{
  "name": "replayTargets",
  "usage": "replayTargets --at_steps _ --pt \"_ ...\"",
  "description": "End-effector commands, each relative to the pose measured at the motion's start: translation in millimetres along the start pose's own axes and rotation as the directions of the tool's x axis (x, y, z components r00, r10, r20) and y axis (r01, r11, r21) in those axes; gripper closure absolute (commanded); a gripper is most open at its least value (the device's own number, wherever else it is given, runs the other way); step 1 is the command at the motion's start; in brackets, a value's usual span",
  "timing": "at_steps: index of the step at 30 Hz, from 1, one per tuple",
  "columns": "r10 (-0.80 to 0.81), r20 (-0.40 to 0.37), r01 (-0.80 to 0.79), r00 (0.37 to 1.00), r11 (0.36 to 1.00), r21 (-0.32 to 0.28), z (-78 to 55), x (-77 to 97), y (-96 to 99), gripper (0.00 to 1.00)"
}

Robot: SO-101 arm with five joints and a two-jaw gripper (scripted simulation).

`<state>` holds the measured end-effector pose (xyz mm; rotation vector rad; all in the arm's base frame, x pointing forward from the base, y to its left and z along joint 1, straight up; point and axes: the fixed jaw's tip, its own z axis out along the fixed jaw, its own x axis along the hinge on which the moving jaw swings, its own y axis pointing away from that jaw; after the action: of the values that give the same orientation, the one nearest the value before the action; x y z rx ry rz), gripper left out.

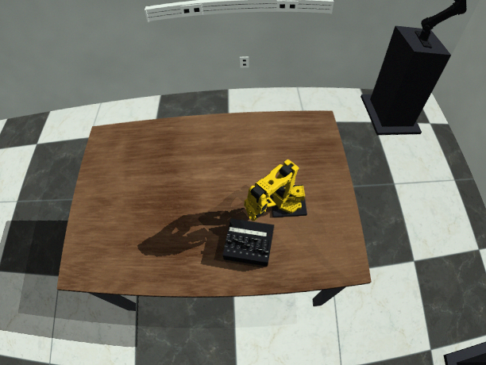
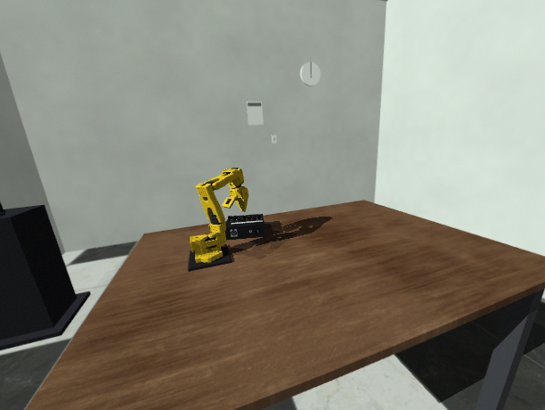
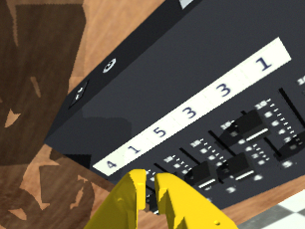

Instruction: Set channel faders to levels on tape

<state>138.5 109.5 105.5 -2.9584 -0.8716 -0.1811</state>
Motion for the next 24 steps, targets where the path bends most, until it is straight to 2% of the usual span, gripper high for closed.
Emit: replayTargets --at_steps 1,5,7,10,16,22,24 --pt "0.168 0.008 -0.168 0.986 0.986 -0.003 0.2 1.2 1.9 1.00" --pt "0.324 0.009 -0.324 0.946 0.946 -0.005 0.6 2.1 1.9 1.00" --pt "0.324 0.009 -0.324 0.946 0.946 -0.005 0.6 2.1 1.9 1.00" --pt "0.439 0.009 -0.439 0.899 0.899 -0.007 1.0 2.7 1.8 1.00" --pt "0.651 0.008 -0.651 0.759 0.759 -0.011 1.8 4.3 1.3 1.00" --pt "0.825 0.005 -0.825 0.565 0.565 -0.015 2.8 6.2 0.5 1.00" --pt "0.825 0.005 -0.825 0.565 0.565 -0.015 2.8 6.2 0.5 1.00"
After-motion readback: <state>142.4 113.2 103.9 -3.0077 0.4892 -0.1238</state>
